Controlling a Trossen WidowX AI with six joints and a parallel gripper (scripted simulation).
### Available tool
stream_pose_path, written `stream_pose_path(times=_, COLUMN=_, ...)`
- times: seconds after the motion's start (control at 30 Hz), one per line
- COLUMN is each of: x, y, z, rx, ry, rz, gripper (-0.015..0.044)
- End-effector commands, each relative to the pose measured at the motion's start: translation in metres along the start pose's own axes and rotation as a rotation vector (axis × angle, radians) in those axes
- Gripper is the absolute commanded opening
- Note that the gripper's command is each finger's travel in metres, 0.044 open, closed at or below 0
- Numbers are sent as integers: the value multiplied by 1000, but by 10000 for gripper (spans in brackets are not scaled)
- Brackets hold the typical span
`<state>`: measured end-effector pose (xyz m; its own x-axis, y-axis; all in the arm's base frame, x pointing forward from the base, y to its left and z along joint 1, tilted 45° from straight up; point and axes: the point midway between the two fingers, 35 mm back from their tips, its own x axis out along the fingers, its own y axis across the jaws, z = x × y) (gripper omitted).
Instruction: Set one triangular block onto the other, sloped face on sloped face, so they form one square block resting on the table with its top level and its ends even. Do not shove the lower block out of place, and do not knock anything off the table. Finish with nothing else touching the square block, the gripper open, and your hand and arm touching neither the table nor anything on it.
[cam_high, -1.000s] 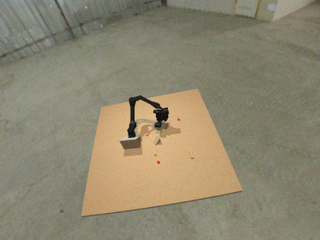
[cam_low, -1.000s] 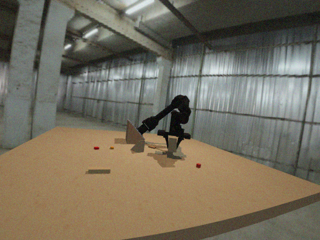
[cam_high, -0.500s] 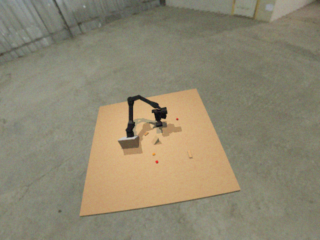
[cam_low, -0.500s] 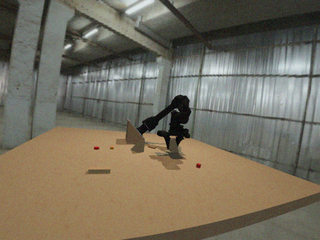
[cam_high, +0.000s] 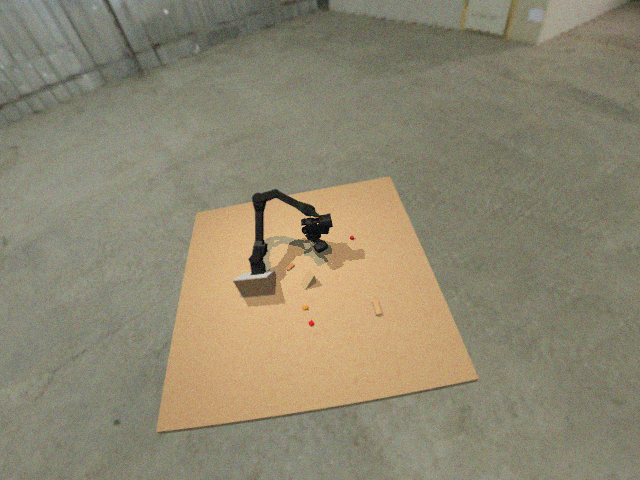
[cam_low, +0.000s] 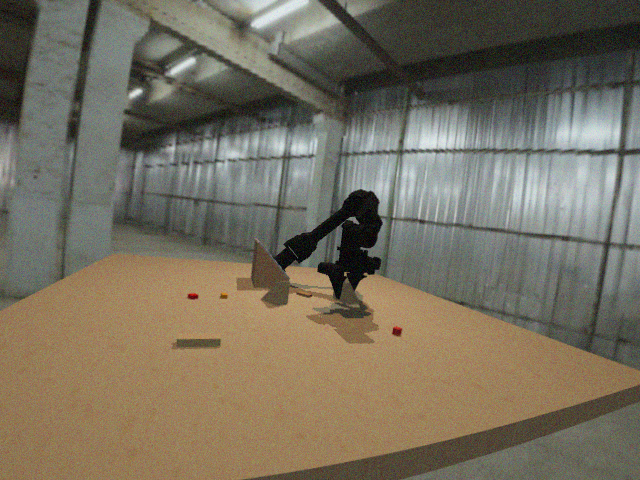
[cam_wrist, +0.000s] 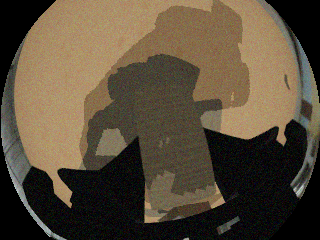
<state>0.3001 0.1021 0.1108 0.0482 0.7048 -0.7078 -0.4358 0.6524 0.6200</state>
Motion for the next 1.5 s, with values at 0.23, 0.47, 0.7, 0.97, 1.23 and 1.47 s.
stream_pose_path(times=0.23, x=0, y=0, z=0, rx=-302, ry=-1, rz=5, gripper=0)
stream_pose_path(times=0.47, x=0, y=0, z=0, rx=-496, ry=-1, rz=7, gripper=0)
stream_pose_path(times=0.7, x=0, y=0, z=0, rx=-703, ry=-1, rz=8, gripper=0)
stream_pose_path(times=0.97, x=0, y=1, z=0, rx=-907, ry=-2, rz=10, gripper=0)
stream_pose_path(times=1.23, x=0, y=1, z=0, rx=-1137, ry=-2, rz=11, gripper=0)
stream_pose_path(times=1.47, x=0, y=1, z=0, rx=-1319, ry=-2, rz=12, gripper=0)
